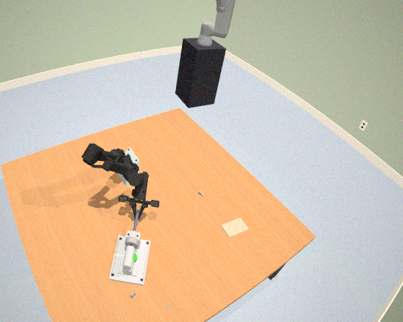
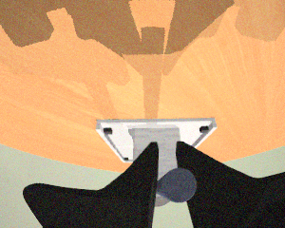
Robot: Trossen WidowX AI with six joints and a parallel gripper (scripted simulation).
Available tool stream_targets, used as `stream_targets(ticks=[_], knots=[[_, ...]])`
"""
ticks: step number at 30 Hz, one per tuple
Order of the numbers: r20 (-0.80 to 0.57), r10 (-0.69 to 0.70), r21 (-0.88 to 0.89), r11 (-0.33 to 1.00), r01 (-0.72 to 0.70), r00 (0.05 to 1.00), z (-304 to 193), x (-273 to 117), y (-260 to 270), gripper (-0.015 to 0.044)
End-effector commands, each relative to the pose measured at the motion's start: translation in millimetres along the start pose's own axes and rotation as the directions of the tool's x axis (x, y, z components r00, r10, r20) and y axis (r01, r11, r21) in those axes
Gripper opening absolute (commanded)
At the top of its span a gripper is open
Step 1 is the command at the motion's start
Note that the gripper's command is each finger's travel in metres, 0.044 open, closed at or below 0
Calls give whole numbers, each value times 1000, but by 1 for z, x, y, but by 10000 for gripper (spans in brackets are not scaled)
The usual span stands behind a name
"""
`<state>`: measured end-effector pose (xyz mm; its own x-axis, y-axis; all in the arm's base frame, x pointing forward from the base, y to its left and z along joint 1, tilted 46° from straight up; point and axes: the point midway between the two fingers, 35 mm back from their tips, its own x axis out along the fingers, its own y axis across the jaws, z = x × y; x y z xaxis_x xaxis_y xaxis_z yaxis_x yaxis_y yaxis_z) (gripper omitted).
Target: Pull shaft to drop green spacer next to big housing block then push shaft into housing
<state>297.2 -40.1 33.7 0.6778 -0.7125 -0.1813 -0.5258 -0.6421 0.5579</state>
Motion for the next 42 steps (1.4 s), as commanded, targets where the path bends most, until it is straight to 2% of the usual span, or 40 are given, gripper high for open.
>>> stream_targets(ticks=[1,42], knots=[[0,0,0,1000,0,1000,0,0,0,0],[0,0,2,1000,0,1000,-8,7,-1,0]])
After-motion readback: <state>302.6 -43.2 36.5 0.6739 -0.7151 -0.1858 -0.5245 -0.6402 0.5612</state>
